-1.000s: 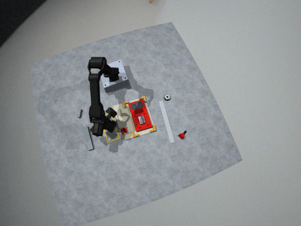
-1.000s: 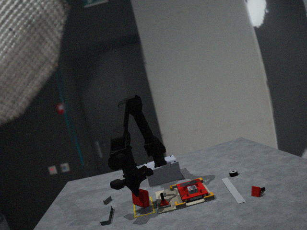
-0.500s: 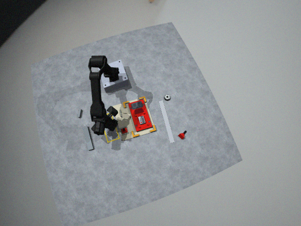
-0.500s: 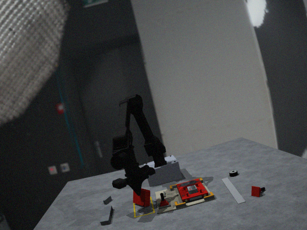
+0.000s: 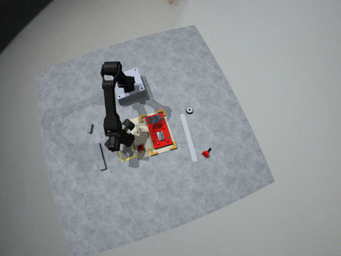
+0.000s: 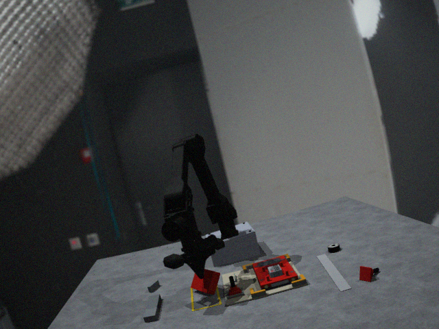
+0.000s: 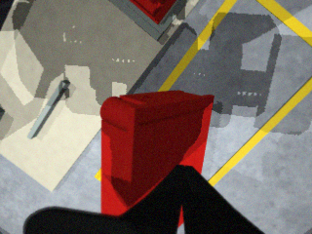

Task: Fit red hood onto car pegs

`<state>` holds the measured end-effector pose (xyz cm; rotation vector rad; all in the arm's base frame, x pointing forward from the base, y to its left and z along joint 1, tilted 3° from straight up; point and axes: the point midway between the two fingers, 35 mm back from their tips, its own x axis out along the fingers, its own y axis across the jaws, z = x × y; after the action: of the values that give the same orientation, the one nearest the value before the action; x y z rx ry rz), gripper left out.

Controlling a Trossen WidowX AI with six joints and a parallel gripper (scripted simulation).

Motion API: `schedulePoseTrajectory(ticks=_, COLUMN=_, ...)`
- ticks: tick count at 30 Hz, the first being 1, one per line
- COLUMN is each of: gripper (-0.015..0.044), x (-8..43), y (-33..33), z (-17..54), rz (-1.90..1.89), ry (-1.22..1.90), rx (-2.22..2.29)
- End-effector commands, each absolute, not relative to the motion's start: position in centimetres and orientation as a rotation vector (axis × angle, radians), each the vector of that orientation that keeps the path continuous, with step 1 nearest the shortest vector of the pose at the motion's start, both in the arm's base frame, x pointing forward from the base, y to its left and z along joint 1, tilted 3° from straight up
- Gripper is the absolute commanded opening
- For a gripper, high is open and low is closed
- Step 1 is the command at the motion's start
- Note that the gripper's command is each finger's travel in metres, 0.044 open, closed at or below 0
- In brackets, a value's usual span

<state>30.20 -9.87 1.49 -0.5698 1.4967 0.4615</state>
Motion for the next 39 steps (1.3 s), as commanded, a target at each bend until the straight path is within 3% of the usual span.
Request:
schedulePoseTrajectory(ticks=1, gripper=0.0000, x=30.2, y=-9.8, z=2.4, rz=0.451, ry=1.493, rx=-0.573)
schedulePoseTrajectory(ticks=9, gripper=0.0000, x=29.9, y=-9.4, z=9.5, rz=0.451, ry=1.493, rx=-0.573)
schedulePoseTrajectory(ticks=33, gripper=0.0000, x=30.3, y=-9.4, z=9.0, rz=0.450, ry=1.479, rx=-0.578)
schedulePoseTrajectory(ticks=39, gripper=0.0157, x=27.8, y=-7.6, z=5.5, rz=0.453, ry=1.491, rx=-0.572)
